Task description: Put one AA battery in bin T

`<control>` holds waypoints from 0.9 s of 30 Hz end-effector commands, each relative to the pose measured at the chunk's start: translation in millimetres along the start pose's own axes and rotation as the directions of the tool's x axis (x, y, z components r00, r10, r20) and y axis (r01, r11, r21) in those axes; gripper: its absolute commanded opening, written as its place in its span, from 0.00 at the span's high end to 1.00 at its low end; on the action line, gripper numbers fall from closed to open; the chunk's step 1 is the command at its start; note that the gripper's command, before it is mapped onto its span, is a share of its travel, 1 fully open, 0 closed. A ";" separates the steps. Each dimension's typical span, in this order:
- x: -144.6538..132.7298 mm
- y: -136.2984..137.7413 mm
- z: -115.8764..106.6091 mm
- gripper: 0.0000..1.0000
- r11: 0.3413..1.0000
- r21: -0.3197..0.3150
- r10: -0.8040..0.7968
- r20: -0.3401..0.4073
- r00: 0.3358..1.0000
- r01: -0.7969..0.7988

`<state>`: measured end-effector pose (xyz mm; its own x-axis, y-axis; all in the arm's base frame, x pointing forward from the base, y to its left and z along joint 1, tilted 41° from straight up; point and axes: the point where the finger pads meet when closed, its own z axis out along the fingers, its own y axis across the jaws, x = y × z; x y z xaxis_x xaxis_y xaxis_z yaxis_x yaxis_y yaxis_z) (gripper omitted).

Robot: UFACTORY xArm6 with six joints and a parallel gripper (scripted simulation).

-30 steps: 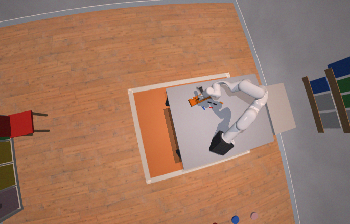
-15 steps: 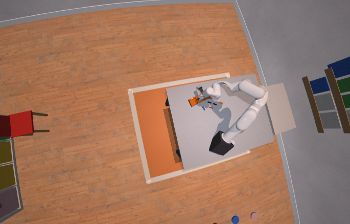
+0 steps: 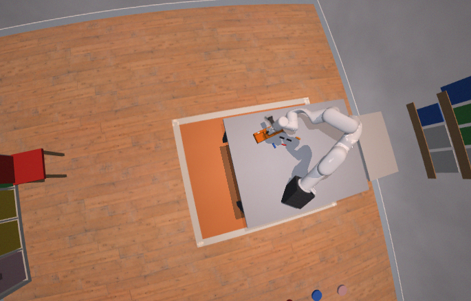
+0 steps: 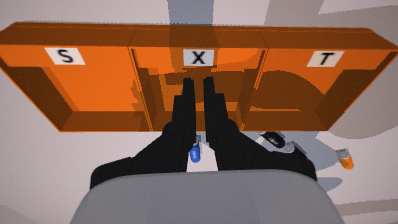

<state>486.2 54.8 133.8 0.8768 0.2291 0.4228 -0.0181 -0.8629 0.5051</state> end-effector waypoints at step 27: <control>2.6 -20.0 -35.7 0.93 1.000 0.001 0.001 -0.003 1.000 -0.001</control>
<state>470.4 76.8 156.4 0.8766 0.2285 0.4235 -0.0188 -0.8631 0.5046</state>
